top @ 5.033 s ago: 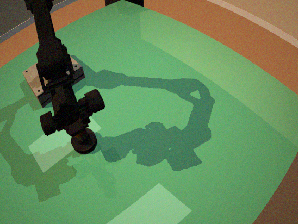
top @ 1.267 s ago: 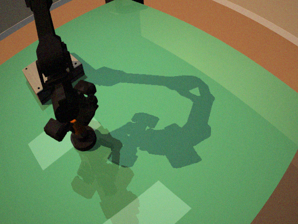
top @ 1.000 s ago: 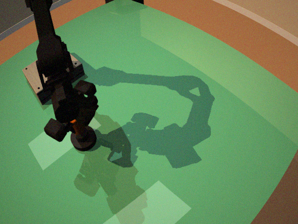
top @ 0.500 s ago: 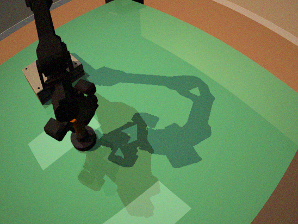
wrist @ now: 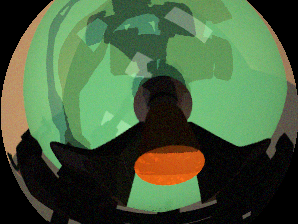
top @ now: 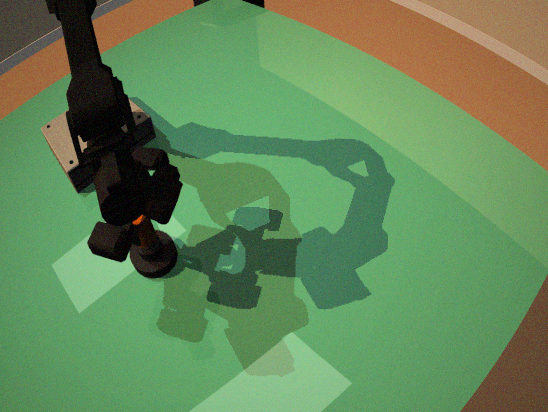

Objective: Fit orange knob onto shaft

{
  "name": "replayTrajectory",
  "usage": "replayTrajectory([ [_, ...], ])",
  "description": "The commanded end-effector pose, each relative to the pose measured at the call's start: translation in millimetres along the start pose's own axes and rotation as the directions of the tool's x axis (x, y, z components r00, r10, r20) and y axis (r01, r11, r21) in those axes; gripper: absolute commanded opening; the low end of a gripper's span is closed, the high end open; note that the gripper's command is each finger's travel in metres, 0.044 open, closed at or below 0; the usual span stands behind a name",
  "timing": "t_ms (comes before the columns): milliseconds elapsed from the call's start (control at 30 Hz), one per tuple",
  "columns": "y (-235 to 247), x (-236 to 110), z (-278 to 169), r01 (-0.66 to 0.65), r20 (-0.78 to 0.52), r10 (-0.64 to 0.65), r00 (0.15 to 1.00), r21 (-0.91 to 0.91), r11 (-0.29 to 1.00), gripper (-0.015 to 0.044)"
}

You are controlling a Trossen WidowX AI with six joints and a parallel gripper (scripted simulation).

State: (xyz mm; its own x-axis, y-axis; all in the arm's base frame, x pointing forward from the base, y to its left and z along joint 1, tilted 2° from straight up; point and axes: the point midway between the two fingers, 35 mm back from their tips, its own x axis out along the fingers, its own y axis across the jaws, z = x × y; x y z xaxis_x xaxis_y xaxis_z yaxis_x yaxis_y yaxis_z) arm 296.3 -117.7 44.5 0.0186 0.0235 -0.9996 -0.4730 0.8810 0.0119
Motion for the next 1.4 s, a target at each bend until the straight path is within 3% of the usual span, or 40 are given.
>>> replayTrajectory([
  [0,-0.4,1.2,0.4,0.002,0.001,-0.002,1.0,-0.009,1.0,0.0],
  [700,-0.6,-3.6,0.8,0.002,0.001,-0.002,1.0,-0.009,1.0,0.0],
  [933,-1.2,-2.5,1.0,0.002,0.001,-0.002,1.0,-0.207,0.978,0.0],
  [1367,-0.5,0.9,0.6,0.002,0.001,-0.002,1.0,-0.217,0.976,0.0],
])
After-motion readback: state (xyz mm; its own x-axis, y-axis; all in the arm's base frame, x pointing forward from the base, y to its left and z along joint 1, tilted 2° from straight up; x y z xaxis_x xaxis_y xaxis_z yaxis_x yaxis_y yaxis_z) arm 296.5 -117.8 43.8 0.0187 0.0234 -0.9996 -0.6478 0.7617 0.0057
